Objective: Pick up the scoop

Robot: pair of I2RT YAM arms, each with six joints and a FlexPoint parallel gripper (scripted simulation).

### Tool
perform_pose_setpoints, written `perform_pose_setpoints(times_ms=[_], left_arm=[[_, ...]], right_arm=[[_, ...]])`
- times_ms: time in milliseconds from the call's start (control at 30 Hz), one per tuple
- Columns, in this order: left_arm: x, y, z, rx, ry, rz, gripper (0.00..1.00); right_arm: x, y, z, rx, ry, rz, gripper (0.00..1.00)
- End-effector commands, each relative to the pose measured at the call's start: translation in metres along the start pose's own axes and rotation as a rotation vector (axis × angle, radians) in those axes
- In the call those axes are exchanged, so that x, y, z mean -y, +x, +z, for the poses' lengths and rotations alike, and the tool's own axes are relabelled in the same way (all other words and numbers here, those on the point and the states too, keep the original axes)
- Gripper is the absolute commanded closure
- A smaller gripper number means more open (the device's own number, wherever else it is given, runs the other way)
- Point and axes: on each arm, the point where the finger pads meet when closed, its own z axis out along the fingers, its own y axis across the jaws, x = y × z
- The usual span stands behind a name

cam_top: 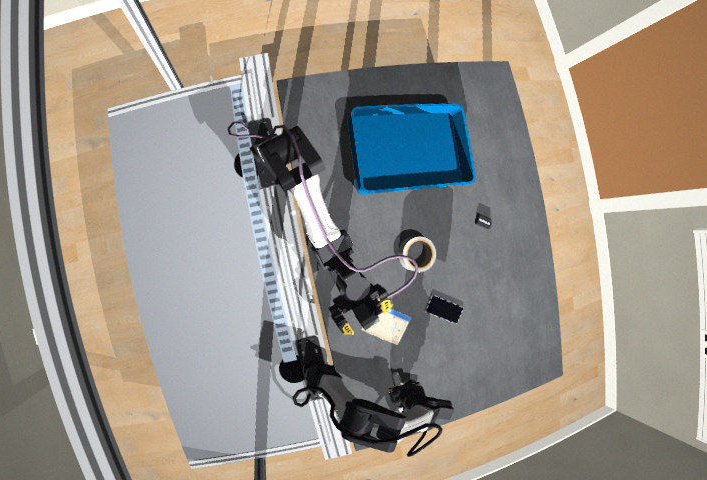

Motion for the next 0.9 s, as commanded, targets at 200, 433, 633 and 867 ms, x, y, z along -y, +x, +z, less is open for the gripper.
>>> perform_pose_setpoints(times_ms=[200, 433, 633, 867], left_arm=[[0.004, -0.050, -0.010, 0.135, 0.004, -0.009, 0.00], [0.004, -0.080, -0.016, 0.215, 0.004, -0.010, 0.00], [0.004, -0.096, -0.021, 0.237, 0.005, -0.010, 0.00], [0.004, -0.093, -0.017, 0.228, 0.005, -0.010, 0.00]], right_arm=[[-0.005, -0.003, -0.039, 0.027, -0.037, 0.015, 1.00], [-0.003, -0.001, -0.091, 0.027, -0.037, 0.012, 1.00], [-0.001, 0.000, -0.120, 0.027, -0.037, 0.012, 1.00], [-0.001, 0.000, -0.117, 0.020, -0.027, 0.012, 1.00]])
